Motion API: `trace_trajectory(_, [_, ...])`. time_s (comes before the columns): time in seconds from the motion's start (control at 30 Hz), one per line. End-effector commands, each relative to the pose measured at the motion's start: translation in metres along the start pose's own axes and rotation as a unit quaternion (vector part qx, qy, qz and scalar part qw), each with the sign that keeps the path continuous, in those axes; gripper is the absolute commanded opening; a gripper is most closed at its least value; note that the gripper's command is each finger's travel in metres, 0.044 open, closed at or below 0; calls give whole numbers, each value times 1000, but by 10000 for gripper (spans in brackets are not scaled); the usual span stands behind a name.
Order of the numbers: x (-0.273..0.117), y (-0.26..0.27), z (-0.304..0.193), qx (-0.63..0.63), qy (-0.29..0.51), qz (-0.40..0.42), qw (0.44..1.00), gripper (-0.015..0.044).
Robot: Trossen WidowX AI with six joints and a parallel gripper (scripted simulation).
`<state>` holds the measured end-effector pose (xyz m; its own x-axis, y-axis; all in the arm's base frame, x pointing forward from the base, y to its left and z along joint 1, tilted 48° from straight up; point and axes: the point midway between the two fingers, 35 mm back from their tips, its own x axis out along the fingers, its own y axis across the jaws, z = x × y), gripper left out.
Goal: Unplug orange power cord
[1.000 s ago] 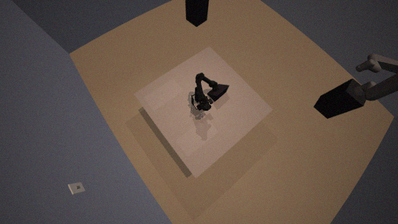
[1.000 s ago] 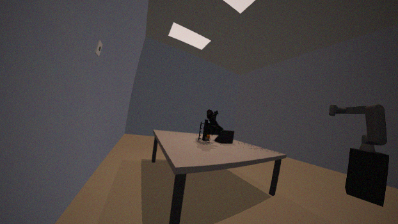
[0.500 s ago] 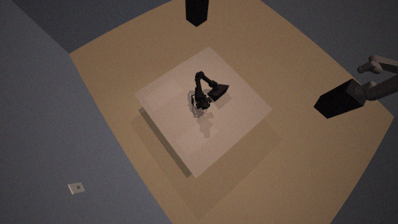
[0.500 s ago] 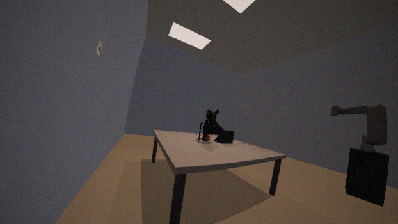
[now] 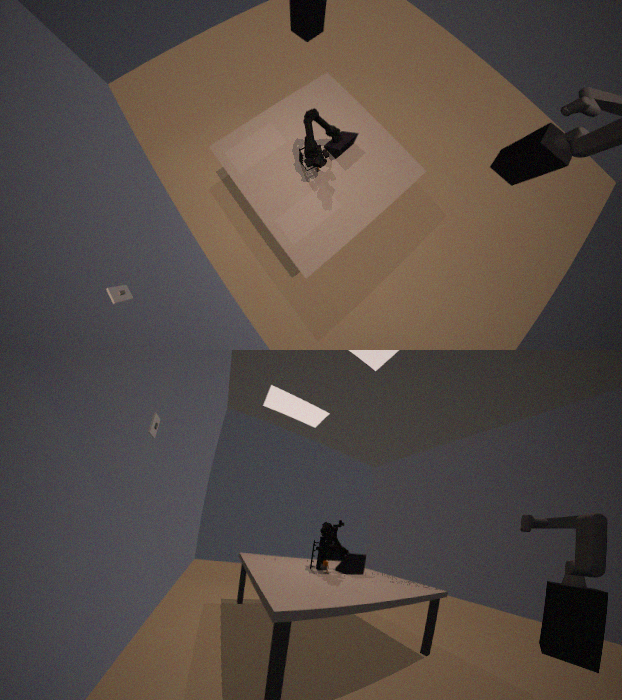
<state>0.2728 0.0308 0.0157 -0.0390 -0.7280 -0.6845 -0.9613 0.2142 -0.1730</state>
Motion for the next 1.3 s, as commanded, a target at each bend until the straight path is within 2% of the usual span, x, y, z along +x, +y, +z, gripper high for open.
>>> trace_trajectory(0.0, [2,2,-5,-4,4,2,1000,160])
trace_trajectory(0.6, [14,2,-5,-4,4,1,1000,160])
trace_trajectory(0.73, [12,1,-4,-1,2,1,1000,55])
trace_trajectory(1.0, [12,1,-4,-1,2,1,1000,2])
trace_trajectory(1.27, [11,0,4,-1,1,1,1000,0])
